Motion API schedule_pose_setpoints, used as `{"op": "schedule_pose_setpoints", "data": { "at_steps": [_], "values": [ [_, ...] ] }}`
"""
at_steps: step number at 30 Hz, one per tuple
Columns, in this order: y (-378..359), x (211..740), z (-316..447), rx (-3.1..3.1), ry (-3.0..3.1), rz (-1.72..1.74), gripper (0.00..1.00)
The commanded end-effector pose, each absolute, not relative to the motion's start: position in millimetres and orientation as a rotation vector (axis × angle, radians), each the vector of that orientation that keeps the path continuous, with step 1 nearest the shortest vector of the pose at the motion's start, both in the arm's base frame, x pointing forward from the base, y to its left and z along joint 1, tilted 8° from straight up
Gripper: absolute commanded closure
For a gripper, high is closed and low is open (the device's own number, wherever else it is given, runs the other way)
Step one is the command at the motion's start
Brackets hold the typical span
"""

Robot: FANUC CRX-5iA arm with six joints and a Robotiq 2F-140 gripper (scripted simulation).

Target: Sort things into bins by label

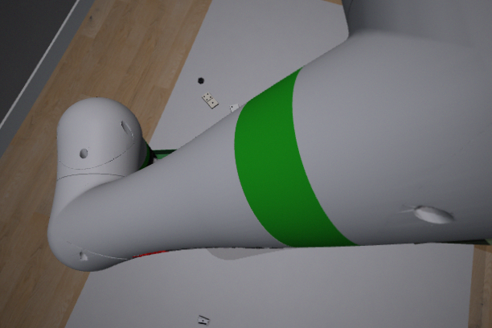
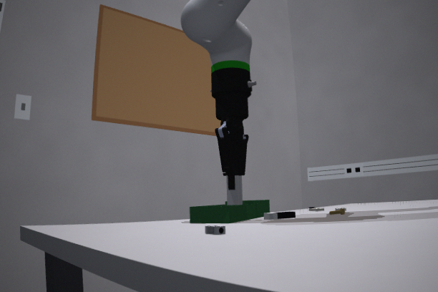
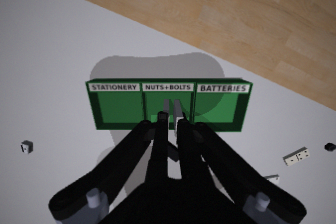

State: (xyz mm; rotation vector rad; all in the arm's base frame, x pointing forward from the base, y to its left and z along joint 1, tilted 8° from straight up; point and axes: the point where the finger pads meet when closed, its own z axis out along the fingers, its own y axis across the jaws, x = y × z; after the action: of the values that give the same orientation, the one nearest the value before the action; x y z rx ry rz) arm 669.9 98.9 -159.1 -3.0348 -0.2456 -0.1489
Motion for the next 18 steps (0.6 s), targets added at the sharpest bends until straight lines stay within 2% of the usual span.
{"op": "schedule_pose_setpoints", "data": {
  "at_steps": [1, 18],
  "values": [
    [98.5, 669.8, -155.2, -3.035, -0.245, -0.150, 0.85],
    [95.1, 666.7, -121.8, -3.035, -0.245, -0.150, 0.85]
  ]
}}
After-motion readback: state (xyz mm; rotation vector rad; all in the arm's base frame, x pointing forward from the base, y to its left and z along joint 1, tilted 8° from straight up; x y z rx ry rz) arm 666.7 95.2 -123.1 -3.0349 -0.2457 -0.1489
